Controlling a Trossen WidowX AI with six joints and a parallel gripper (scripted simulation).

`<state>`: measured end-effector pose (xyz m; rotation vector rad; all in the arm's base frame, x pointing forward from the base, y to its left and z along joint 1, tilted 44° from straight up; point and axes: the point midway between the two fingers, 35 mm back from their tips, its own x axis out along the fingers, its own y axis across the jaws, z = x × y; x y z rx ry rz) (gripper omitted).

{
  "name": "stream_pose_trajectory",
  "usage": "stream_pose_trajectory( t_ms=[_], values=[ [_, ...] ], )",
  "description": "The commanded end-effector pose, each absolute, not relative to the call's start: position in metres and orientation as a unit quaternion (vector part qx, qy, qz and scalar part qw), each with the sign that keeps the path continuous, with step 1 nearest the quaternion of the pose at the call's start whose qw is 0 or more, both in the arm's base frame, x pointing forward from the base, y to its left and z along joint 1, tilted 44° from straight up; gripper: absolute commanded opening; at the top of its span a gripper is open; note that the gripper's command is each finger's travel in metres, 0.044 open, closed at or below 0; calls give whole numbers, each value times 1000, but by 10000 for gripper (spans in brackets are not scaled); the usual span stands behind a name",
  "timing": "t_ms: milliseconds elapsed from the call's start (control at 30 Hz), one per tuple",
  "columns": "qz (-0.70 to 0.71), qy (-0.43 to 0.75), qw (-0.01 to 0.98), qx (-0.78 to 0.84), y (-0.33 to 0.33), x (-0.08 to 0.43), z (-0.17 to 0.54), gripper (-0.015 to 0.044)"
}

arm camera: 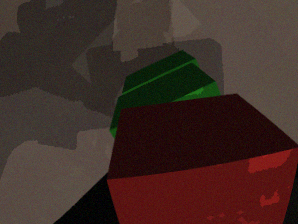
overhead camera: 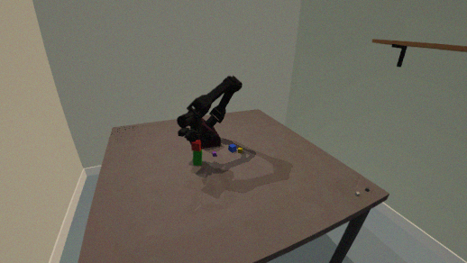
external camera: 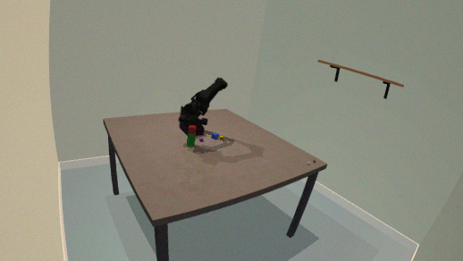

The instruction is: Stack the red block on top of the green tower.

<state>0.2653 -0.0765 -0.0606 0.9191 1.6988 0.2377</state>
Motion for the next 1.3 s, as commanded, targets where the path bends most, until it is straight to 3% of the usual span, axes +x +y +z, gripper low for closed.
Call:
stream_pose_trajectory(
  t_ms=[0, 533, 1267],
  values=[
    [101, 722, 563, 390, -77, 265, -61, 26],
    [101, 722, 563, 390, -77, 265, -61, 440],
    [101, 722, 563, 390, -77, 265, -61, 440]
  ],
)
